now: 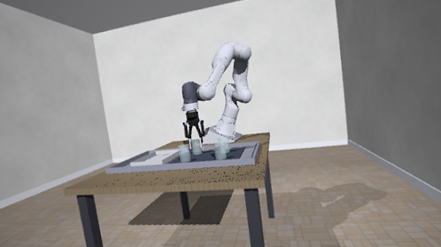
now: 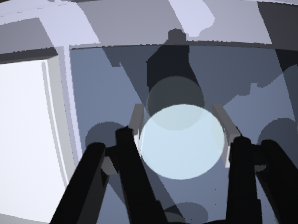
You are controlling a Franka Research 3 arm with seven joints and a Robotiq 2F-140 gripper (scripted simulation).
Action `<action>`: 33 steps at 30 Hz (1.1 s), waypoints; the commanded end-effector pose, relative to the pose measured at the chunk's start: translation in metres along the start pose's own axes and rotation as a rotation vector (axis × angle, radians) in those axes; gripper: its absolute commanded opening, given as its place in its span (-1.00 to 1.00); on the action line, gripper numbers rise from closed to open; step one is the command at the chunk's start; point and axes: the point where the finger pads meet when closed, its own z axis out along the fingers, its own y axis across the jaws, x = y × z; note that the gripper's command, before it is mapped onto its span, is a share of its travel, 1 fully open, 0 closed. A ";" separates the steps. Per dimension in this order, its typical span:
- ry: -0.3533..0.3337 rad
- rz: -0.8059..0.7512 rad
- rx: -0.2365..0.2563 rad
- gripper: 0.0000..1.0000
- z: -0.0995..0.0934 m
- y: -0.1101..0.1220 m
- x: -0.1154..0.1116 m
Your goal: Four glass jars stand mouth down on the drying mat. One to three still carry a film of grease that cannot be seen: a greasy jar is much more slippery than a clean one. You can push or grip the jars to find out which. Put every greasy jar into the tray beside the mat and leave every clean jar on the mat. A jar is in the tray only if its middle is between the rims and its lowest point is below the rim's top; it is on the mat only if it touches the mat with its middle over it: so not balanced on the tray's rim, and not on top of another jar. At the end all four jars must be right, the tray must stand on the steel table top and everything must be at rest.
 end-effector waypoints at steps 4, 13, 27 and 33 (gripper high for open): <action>-0.002 -0.003 0.000 -0.23 0.001 0.000 0.000; -0.002 -0.003 0.000 -0.29 0.001 0.000 0.000; -0.002 -0.003 0.000 -0.35 0.001 0.000 0.000; -0.002 -0.003 0.000 -0.35 0.001 0.000 0.000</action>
